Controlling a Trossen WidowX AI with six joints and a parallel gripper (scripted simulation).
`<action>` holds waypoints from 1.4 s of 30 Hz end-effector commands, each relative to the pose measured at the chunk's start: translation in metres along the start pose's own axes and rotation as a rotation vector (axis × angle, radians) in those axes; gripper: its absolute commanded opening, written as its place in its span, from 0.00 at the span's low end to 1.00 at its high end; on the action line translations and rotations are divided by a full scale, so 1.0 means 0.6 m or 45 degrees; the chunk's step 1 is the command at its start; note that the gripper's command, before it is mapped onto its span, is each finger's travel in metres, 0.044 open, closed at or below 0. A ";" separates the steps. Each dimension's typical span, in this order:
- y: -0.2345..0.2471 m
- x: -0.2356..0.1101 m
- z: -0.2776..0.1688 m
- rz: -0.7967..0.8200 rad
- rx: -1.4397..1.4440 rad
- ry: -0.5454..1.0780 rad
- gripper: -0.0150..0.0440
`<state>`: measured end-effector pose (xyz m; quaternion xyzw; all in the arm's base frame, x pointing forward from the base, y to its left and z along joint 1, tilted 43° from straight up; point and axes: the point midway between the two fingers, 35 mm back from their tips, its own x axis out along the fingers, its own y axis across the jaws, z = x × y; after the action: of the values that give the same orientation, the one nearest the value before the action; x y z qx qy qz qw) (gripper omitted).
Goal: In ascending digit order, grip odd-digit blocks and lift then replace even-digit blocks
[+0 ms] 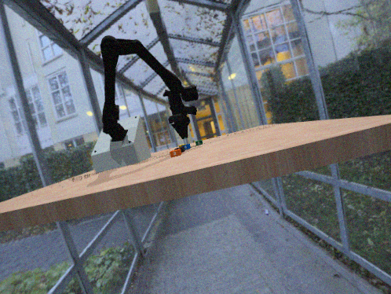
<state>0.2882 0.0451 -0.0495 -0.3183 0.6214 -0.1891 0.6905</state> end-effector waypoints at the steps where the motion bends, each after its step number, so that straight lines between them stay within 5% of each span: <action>1: -0.001 0.013 -0.001 -0.006 -0.005 0.000 0.93; 23: -0.002 0.067 -0.002 -0.008 -0.005 0.000 0.93; 34: -0.002 0.067 -0.002 -0.008 -0.005 0.000 0.46; 42: -0.002 0.067 -0.002 -0.008 -0.005 0.000 0.46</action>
<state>0.2936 0.0181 -0.0781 -0.3200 0.6210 -0.1903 0.6897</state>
